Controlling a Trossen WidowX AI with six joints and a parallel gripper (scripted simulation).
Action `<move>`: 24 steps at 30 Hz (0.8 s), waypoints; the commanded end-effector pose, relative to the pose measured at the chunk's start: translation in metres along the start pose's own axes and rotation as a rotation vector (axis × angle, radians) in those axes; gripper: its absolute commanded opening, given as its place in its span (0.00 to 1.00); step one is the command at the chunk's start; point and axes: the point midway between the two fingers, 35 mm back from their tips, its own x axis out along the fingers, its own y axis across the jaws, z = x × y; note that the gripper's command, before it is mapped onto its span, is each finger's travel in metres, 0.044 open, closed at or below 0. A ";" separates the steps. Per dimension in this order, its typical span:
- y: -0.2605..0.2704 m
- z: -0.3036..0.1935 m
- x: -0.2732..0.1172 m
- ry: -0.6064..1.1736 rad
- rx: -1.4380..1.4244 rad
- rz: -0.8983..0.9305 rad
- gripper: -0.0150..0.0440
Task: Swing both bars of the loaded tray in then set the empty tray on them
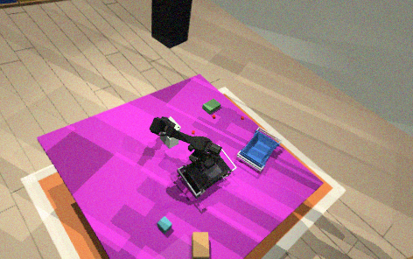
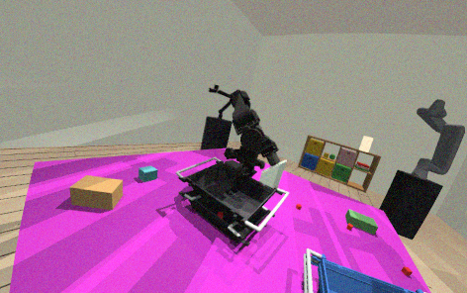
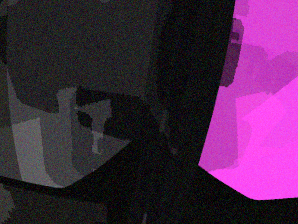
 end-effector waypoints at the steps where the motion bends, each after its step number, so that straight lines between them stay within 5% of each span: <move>1: -0.005 0.001 0.008 0.000 -0.005 -0.019 0.25; 24: -0.010 0.002 0.014 0.001 -0.009 -0.034 0.25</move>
